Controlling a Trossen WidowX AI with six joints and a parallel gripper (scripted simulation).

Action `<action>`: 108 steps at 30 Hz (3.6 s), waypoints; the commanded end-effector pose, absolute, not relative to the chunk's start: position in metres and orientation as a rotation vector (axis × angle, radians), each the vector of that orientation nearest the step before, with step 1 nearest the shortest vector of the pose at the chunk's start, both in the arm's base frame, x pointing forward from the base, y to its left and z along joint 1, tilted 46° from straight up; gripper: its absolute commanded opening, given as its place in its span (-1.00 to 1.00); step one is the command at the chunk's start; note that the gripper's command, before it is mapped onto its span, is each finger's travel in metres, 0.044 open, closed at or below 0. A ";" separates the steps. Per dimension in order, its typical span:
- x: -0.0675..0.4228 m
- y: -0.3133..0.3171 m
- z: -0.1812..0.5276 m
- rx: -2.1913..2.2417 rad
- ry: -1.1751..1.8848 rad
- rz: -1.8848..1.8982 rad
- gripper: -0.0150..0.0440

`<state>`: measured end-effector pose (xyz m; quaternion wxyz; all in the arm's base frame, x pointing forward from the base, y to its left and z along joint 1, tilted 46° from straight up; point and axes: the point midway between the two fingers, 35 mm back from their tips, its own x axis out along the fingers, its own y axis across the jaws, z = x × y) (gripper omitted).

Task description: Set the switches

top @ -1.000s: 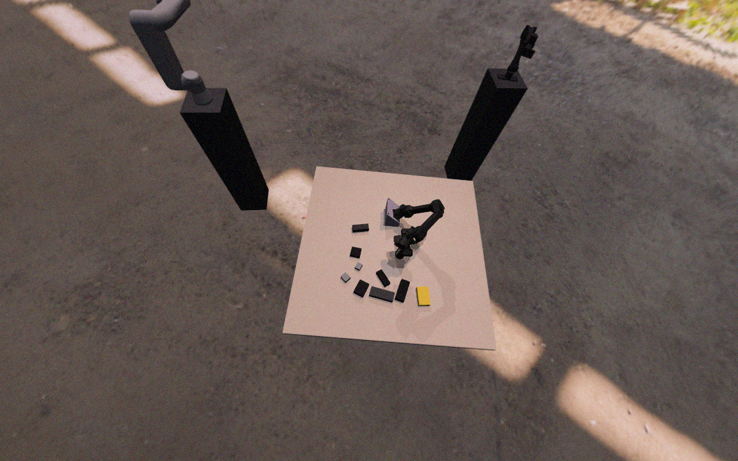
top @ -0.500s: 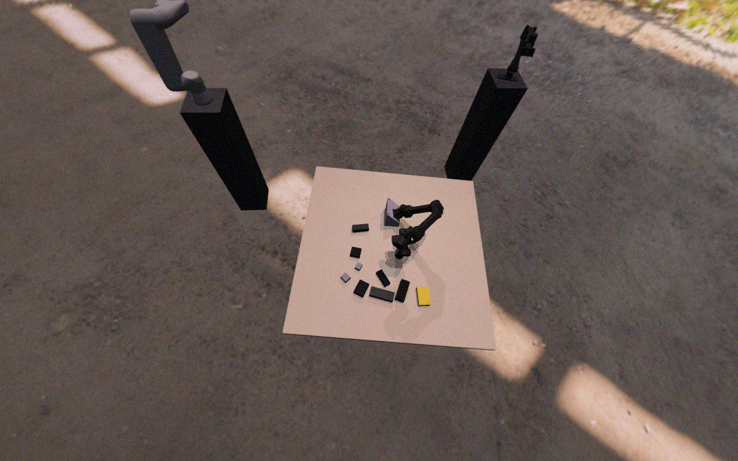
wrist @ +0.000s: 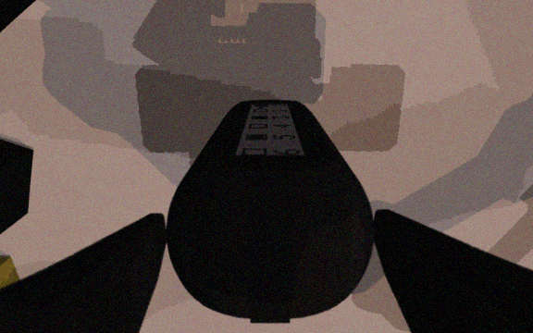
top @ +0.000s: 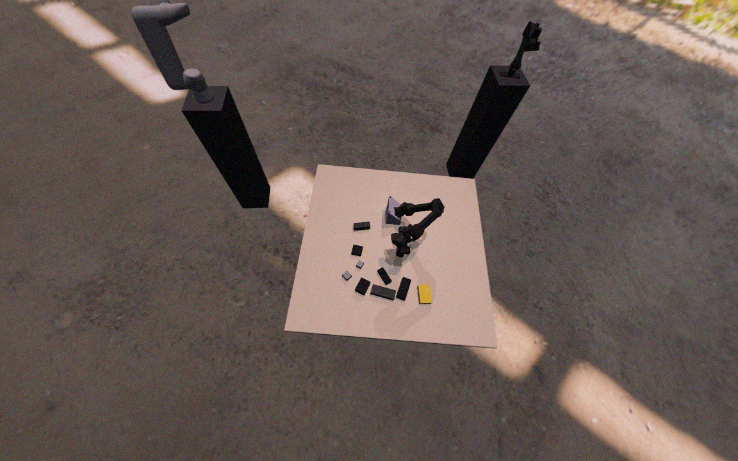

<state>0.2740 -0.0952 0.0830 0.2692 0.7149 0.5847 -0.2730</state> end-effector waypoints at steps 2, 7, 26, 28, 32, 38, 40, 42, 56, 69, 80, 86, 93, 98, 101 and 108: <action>0.274 -0.096 0.076 1.913 1.593 -0.739 0.65; 0.274 -0.099 0.073 1.913 1.593 -0.739 0.65; 0.273 -0.108 0.060 1.912 1.592 -0.739 0.65; 0.273 -0.109 0.059 1.912 1.592 -0.739 0.65; 0.273 -0.110 0.056 1.912 1.592 -0.739 0.65; 0.273 -0.113 0.052 1.912 1.592 -0.739 0.65; 0.273 -0.114 0.051 1.912 1.592 -0.739 0.65; 0.273 -0.115 0.049 1.912 1.591 -0.739 0.65; 0.272 -0.120 0.039 1.911 1.591 -0.740 0.65; 0.272 -0.125 0.030 1.911 1.590 -0.740 0.65; 0.272 -0.128 0.022 1.911 1.590 -0.740 0.65; 0.272 -0.129 0.018 1.911 1.590 -0.740 0.65; 0.272 -0.131 0.013 1.910 1.590 -0.740 0.65; 0.272 -0.132 0.009 1.910 1.589 -0.740 0.65; 0.272 -0.133 0.007 1.910 1.589 -0.740 0.65; 0.272 -0.134 0.001 1.910 1.589 -0.740 0.65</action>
